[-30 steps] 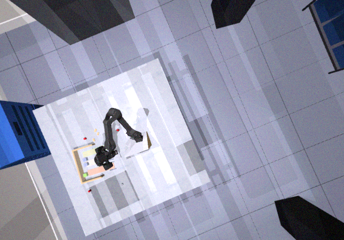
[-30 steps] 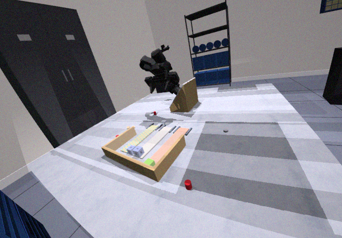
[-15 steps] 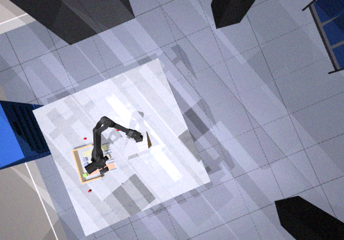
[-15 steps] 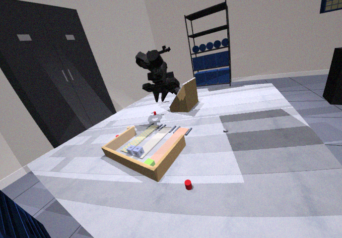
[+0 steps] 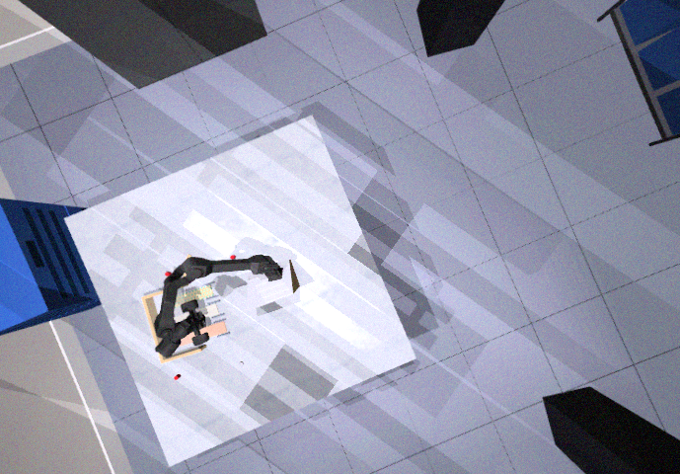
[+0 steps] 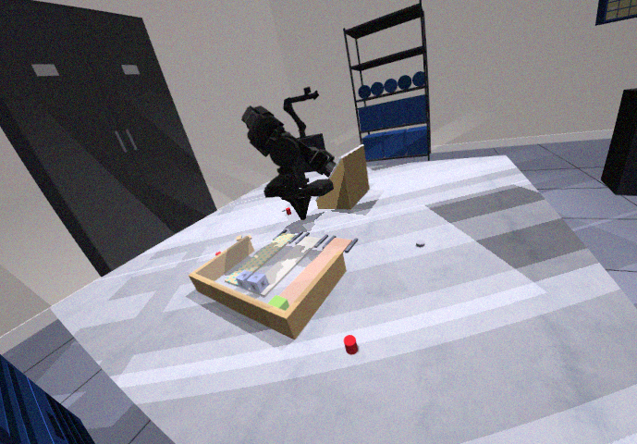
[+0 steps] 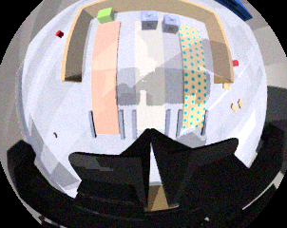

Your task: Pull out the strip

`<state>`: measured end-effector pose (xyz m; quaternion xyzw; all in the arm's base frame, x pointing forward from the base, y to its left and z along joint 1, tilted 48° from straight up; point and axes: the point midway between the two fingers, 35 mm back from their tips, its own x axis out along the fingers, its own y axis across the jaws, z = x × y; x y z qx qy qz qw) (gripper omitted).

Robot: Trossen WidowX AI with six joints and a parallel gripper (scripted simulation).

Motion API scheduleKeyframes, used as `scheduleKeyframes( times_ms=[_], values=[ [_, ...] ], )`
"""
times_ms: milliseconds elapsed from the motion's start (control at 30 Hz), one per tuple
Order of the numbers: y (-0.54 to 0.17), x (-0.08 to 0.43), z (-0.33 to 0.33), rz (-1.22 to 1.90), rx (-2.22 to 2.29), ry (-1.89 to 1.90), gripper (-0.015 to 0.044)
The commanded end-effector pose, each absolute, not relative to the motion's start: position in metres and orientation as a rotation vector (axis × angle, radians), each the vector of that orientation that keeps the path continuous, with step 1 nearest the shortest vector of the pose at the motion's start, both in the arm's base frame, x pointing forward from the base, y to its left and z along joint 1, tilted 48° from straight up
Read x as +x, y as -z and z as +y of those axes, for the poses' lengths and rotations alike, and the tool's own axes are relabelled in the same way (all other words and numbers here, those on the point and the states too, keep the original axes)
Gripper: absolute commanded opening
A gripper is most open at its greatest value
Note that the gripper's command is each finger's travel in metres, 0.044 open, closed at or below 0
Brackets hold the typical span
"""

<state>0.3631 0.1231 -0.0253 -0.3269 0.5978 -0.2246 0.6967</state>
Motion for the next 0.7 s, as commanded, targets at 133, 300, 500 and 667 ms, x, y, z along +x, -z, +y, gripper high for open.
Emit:
scheduleKeyframes(
  times_ms=[133,300,500,667],
  values=[
    [0.026,0.364,0.116,1.383,-0.706,0.553,0.0000],
    [0.031,0.366,0.112,1.383,-0.706,0.553,0.0000],
    [0.038,0.368,0.105,1.383,-0.706,0.552,0.0000],
    [0.043,0.369,0.099,1.383,-0.706,0.552,0.0000]
  ],
)
